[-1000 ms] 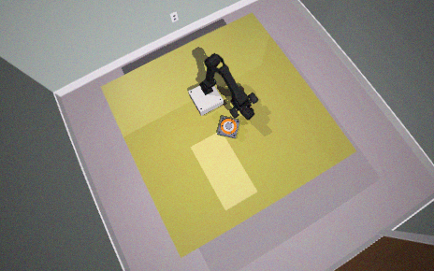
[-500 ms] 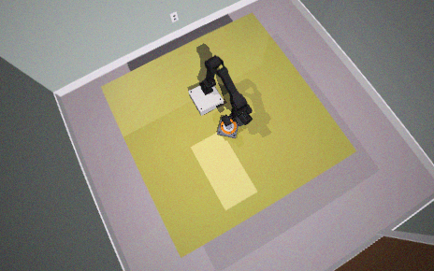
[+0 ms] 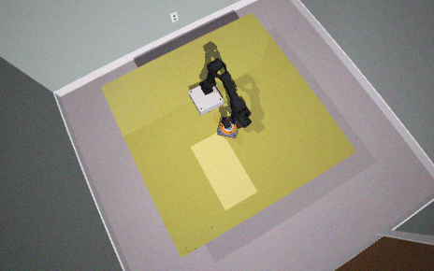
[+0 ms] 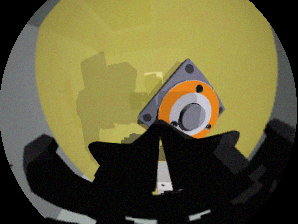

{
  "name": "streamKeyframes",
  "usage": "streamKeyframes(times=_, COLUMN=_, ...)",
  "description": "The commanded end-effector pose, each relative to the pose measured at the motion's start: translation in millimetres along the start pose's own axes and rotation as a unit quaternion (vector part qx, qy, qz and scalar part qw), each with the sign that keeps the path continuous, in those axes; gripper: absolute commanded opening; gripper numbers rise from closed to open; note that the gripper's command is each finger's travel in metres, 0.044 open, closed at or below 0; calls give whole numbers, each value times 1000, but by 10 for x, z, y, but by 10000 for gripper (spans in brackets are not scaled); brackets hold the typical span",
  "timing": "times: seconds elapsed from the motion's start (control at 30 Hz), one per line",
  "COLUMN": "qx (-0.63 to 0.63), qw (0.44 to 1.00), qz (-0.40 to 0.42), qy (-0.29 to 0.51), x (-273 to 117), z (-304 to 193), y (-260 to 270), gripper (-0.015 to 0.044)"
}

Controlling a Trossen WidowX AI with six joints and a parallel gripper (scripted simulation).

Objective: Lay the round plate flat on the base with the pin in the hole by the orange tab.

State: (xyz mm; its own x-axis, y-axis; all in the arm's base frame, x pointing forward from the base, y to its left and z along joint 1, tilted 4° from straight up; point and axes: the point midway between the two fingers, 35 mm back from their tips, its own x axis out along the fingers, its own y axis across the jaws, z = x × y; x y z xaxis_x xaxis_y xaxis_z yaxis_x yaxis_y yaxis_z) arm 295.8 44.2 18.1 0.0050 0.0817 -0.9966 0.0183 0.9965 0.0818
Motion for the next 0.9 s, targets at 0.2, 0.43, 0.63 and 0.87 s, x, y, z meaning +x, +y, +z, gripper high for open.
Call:
streamKeyframes(times=0.2, qx=3, qw=1000, qz=-3, qy=2, x=31, z=-97, y=-30, gripper=0)
streamKeyframes(times=0.43, qx=3, qw=1000, qz=-3, qy=2, x=43, z=-185, y=-48, gripper=0)
streamKeyframes(times=0.63, qx=3, qw=1000, qz=-4, qy=2, x=47, z=-238, y=-70, gripper=0)
streamKeyframes(times=0.87, qx=3, qw=1000, qz=-4, qy=2, x=47, z=-292, y=-98, gripper=0)
